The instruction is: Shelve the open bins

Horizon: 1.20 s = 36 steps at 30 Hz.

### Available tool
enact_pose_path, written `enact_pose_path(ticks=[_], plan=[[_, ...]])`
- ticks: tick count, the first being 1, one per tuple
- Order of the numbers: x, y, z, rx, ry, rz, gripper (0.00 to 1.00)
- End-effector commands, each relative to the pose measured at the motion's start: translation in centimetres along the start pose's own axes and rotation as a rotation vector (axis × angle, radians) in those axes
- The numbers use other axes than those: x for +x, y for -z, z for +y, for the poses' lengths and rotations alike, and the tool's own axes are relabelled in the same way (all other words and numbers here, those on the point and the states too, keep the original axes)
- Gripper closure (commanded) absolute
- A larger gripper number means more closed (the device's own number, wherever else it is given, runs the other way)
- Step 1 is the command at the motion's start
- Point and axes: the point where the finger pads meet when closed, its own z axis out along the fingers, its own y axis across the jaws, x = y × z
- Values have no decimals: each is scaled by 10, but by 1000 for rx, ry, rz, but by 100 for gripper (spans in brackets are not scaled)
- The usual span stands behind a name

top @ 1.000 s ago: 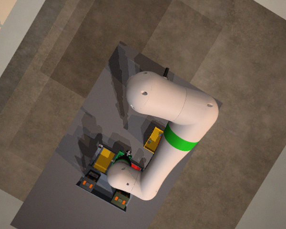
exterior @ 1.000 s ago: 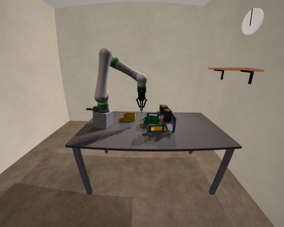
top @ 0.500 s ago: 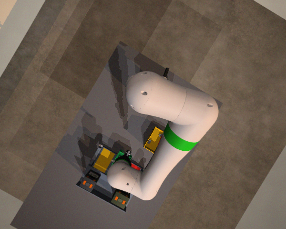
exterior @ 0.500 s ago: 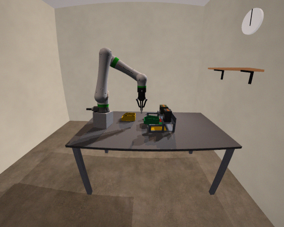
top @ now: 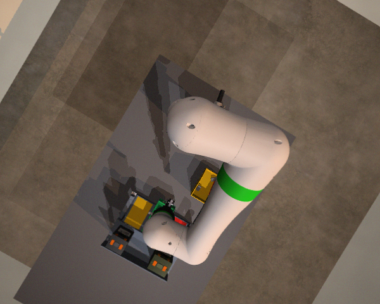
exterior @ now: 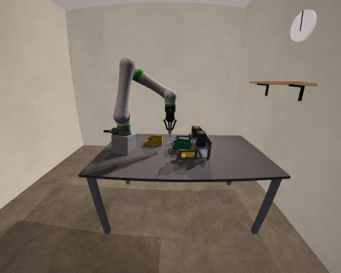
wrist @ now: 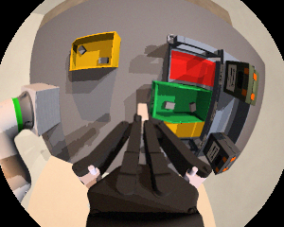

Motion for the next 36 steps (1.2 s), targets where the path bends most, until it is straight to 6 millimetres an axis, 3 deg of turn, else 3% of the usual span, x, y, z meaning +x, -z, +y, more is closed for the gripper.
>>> enact_pose_path(ticks=[1, 27, 36], plan=[[0, -6, 0, 0, 0, 0, 100], [0, -82, 0, 0, 0, 0, 100], [1, -97, 0, 0, 0, 0, 100]])
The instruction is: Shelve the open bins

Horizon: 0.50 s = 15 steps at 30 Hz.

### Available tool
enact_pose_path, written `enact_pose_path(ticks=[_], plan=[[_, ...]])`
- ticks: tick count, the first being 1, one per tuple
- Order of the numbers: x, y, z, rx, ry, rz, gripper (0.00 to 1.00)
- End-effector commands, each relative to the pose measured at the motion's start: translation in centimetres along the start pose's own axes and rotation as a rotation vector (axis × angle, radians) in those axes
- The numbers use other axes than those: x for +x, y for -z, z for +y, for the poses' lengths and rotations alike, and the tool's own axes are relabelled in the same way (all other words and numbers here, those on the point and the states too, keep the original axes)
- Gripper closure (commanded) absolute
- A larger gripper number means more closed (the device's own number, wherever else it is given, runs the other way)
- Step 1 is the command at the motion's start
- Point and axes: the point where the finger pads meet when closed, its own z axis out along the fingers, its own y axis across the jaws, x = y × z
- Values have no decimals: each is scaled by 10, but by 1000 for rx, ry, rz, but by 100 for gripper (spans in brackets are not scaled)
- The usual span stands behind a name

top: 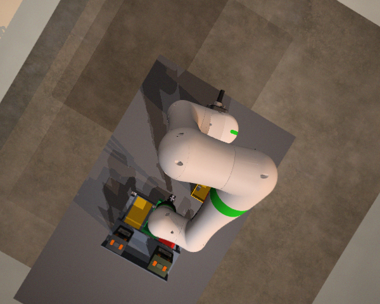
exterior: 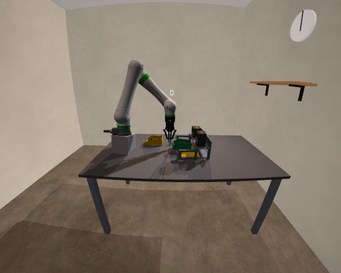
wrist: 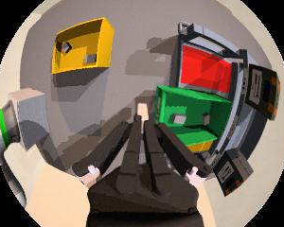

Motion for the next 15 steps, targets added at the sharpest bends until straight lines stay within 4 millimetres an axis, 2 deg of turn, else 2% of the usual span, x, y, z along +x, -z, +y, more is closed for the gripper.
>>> enact_pose_path(ticks=[1, 15], plan=[[0, -7, 0, 0, 0, 0, 100], [0, -14, 0, 0, 0, 0, 100]])
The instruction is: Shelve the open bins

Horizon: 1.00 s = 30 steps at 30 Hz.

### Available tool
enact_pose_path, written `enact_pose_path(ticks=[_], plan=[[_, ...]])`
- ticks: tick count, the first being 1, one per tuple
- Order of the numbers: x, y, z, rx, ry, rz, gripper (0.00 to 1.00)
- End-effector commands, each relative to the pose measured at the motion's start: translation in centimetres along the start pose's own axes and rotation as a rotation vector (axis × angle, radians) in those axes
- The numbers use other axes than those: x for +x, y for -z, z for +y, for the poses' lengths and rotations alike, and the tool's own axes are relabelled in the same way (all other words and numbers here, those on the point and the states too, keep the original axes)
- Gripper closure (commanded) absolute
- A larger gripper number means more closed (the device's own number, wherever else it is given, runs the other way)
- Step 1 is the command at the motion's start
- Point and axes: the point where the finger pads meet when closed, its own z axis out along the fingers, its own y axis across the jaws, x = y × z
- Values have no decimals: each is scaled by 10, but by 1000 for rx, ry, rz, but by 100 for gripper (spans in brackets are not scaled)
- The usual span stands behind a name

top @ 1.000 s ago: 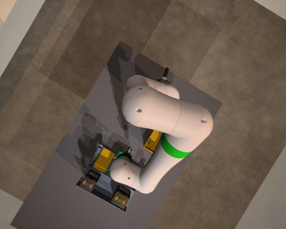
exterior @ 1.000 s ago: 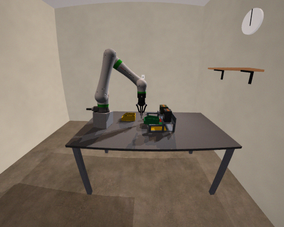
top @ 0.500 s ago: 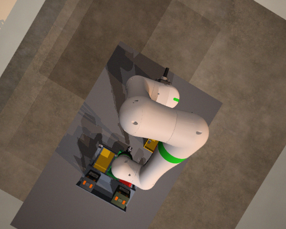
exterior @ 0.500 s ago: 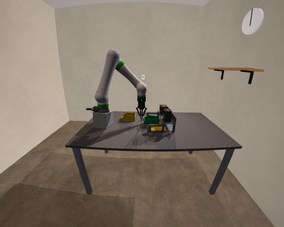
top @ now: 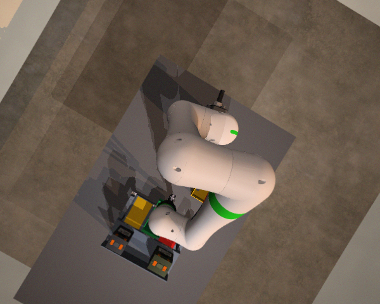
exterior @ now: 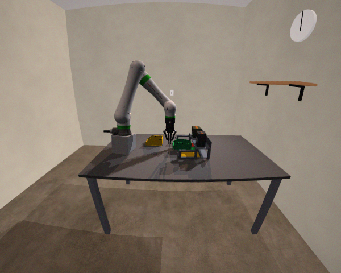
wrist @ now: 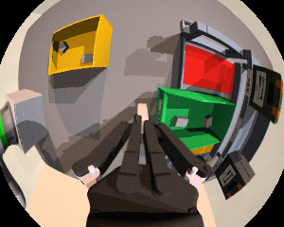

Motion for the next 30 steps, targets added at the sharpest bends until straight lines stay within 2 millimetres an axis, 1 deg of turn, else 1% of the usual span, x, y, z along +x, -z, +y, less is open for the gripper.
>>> enact_pose_path(ticks=[1, 20, 30], plan=[[0, 0, 0, 0, 0, 0, 100], [0, 0, 1, 0, 0, 0, 100], [0, 0, 7, 0, 0, 0, 100]])
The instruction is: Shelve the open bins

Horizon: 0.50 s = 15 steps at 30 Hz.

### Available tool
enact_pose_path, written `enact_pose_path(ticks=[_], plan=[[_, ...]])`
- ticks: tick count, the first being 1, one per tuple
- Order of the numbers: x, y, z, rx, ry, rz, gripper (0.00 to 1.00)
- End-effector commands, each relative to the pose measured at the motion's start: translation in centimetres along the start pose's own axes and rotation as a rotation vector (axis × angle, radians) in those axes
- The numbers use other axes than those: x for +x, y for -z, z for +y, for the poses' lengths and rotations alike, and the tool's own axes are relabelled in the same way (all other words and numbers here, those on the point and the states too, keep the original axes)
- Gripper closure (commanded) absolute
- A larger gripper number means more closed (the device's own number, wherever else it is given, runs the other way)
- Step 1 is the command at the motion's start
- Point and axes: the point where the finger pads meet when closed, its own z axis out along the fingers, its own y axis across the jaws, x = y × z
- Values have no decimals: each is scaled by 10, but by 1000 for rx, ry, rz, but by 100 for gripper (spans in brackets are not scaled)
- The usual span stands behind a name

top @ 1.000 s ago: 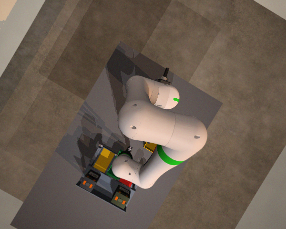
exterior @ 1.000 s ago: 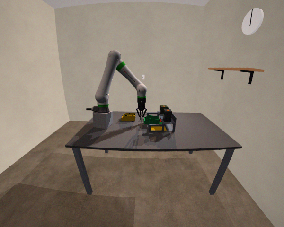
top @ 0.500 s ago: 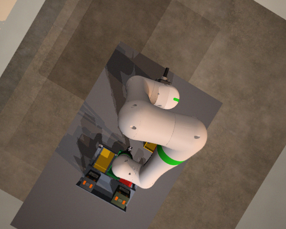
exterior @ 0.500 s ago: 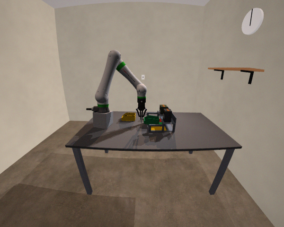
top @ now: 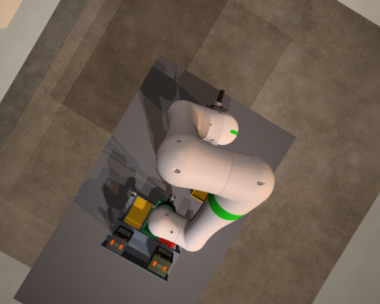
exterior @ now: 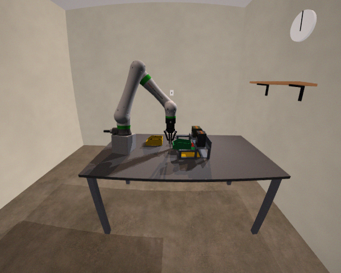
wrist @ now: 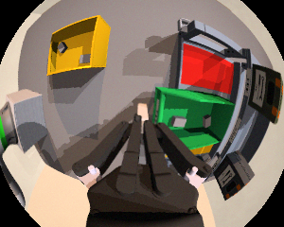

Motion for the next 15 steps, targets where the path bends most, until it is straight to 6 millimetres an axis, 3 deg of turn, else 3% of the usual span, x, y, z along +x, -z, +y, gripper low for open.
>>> enact_pose_path(ticks=[1, 15], plan=[[0, 0, 2, 0, 0, 0, 100], [0, 0, 12, 0, 0, 0, 100]])
